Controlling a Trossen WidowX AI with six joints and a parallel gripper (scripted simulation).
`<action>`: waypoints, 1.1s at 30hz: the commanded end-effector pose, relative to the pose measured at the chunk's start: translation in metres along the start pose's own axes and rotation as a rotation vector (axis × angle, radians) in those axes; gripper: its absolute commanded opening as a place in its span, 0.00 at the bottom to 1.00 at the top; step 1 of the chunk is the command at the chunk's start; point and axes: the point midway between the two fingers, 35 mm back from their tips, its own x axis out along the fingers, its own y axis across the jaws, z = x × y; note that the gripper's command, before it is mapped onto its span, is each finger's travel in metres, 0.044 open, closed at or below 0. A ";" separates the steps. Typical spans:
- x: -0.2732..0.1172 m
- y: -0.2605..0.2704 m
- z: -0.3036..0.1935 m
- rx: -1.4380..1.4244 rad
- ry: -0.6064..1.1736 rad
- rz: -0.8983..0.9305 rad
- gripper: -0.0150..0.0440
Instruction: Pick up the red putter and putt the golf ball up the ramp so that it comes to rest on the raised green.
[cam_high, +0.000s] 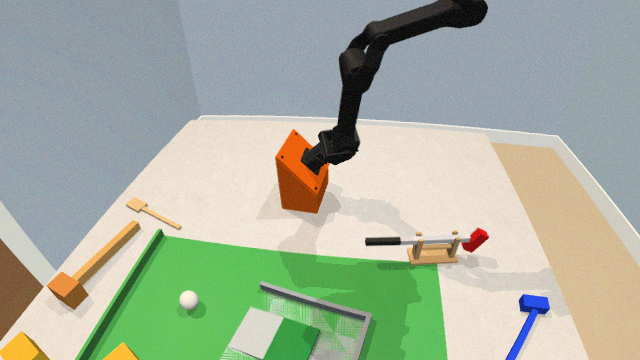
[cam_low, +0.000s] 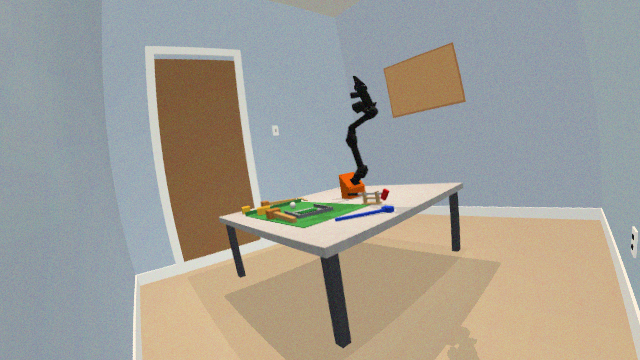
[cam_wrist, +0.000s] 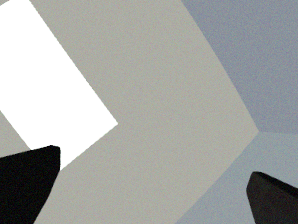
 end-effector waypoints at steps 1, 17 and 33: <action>-0.001 0.000 -0.001 -0.003 0.004 0.001 0.98; -0.114 -0.033 -0.175 -0.527 0.675 0.147 1.00; -0.307 -0.179 -0.224 -1.164 1.508 0.377 1.00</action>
